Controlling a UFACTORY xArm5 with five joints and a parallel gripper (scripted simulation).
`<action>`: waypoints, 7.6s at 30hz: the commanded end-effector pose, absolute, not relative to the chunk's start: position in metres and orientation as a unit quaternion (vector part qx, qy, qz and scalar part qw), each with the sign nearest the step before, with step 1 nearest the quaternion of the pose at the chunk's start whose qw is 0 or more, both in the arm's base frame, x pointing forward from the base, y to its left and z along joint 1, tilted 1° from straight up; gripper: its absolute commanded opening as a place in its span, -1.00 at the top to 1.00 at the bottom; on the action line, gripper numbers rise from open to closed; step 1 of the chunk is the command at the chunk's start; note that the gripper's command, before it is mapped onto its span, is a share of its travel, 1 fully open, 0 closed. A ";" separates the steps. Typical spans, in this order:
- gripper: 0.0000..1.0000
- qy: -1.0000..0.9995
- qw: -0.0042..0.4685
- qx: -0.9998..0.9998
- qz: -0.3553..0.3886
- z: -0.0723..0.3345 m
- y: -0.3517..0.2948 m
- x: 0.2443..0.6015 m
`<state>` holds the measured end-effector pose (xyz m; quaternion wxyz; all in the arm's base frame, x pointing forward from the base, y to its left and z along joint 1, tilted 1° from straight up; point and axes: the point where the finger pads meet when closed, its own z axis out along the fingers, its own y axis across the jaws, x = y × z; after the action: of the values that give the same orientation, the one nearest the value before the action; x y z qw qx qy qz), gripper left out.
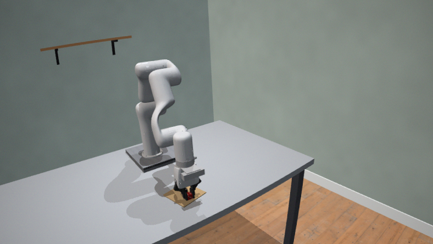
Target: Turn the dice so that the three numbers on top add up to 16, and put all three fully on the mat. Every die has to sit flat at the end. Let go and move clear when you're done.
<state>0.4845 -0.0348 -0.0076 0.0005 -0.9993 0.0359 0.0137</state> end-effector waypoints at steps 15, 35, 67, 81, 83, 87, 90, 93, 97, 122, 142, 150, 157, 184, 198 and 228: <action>0.58 0.036 0.000 -0.999 0.012 -0.006 -0.035 0.486; 0.58 0.036 0.000 -0.999 0.012 -0.008 -0.035 0.486; 0.58 0.036 0.000 -0.999 0.012 -0.010 -0.035 0.486; 0.58 0.036 0.000 -0.999 0.012 -0.010 -0.035 0.486; 0.50 0.036 0.000 -0.999 0.012 -0.010 -0.035 0.486; 0.42 0.036 0.000 -0.999 0.012 -0.010 -0.035 0.486; 0.33 0.036 0.000 -0.999 0.012 -0.010 -0.035 0.486; 0.25 0.036 0.000 -0.999 0.012 -0.010 -0.035 0.486; 0.17 0.036 0.000 -0.999 0.012 -0.010 -0.035 0.486; 0.17 0.036 0.000 -0.999 0.012 0.030 -0.035 0.487; -1.00 0.036 0.000 -0.999 0.012 0.080 -0.035 0.488; -1.00 0.036 0.000 -0.999 0.012 0.080 -0.035 0.488; -1.00 0.036 0.000 -0.999 0.012 0.080 -0.035 0.488; -1.00 0.036 0.000 -0.999 0.012 0.153 -0.035 0.490; -1.00 0.036 0.000 -0.999 0.012 0.163 -0.035 0.490; -1.00 0.036 0.000 -0.999 0.012 0.163 -0.035 0.490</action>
<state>0.4888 -0.0354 0.1611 0.0005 -0.9993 0.0359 0.0140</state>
